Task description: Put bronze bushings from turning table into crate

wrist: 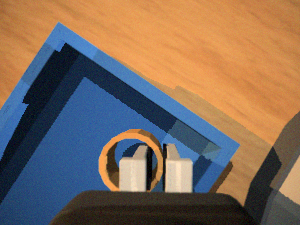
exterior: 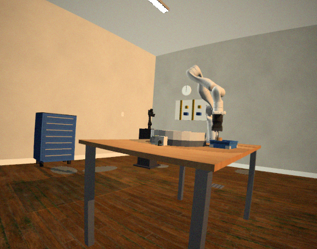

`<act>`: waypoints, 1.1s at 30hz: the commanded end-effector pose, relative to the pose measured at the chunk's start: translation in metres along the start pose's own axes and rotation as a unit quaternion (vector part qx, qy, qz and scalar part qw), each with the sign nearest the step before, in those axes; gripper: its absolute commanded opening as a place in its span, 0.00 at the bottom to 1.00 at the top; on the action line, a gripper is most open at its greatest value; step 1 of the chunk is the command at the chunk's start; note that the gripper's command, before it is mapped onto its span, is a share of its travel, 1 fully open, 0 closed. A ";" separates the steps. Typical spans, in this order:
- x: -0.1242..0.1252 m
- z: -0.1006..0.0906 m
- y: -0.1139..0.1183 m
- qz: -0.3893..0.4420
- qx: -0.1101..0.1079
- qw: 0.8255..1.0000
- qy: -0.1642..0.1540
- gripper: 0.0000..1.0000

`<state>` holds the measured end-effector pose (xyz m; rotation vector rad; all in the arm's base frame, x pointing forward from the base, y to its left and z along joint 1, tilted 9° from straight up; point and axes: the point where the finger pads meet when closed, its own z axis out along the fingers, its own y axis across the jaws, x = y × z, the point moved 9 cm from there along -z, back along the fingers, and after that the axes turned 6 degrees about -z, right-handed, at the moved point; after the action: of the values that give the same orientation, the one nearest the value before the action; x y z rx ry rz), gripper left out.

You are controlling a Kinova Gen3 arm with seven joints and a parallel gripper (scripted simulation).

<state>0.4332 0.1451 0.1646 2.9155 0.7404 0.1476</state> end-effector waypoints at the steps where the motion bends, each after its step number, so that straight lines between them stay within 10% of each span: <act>1: 0.000 0.004 -0.001 -0.001 0.001 1.000 -0.001 0.00; 33: 0.000 0.018 -0.001 -0.001 0.001 1.000 -0.001 0.00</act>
<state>0.4347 0.1438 0.1487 2.9159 0.7418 0.1451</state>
